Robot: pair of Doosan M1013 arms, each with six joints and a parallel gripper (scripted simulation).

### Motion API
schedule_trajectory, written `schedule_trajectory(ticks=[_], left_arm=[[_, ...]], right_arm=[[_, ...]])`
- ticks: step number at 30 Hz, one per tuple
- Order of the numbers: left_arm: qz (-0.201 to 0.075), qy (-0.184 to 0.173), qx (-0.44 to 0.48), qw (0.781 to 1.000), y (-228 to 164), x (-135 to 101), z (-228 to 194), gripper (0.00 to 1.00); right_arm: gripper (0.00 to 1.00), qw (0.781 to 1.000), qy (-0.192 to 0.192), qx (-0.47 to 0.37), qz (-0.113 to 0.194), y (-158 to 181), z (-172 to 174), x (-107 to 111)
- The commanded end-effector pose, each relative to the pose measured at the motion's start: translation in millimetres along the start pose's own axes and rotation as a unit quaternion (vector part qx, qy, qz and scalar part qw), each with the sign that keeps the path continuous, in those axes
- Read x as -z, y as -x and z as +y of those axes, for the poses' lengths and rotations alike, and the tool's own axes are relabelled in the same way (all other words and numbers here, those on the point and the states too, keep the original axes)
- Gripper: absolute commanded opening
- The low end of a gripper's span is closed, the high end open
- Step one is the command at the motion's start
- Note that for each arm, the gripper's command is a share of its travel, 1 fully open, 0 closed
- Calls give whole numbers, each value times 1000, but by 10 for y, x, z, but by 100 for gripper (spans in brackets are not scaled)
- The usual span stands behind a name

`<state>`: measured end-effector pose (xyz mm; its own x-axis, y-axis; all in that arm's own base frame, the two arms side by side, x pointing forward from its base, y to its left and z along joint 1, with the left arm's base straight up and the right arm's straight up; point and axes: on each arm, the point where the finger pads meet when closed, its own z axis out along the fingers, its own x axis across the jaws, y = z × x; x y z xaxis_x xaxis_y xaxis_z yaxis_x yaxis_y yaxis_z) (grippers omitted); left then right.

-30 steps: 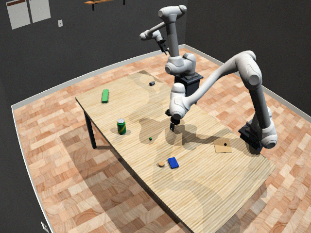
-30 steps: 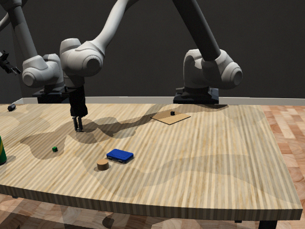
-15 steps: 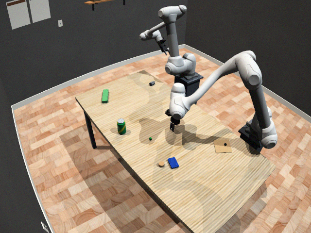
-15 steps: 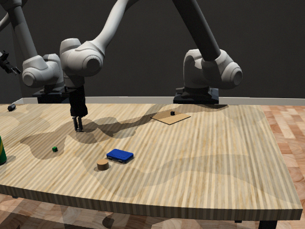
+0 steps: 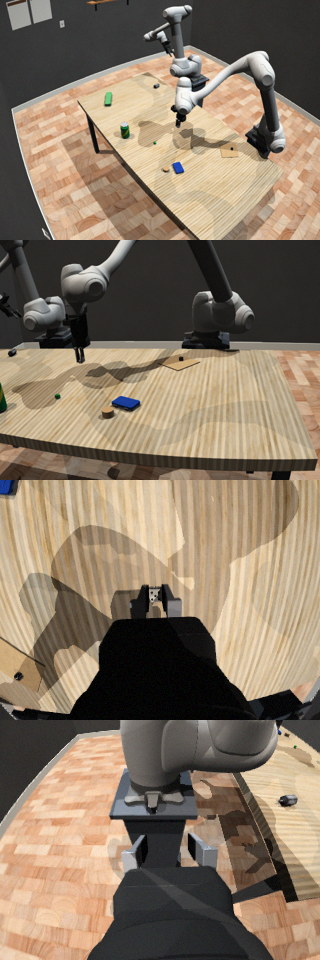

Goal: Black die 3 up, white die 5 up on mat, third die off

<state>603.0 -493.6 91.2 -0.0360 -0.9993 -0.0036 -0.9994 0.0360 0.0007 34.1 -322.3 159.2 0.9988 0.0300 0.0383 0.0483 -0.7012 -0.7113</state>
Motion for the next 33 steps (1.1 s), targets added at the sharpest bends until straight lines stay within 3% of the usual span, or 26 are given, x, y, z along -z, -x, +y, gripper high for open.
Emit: schedule_trajectory(ticks=[1,33], left_arm=[[2,0,-1,1000,-33,213,14,34],[2,0,-1,1000,-33,283,14,34]], right_arm=[[100,1000,4,1,-1,24,8,4],[100,1000,4,1,-1,24,8,4]])
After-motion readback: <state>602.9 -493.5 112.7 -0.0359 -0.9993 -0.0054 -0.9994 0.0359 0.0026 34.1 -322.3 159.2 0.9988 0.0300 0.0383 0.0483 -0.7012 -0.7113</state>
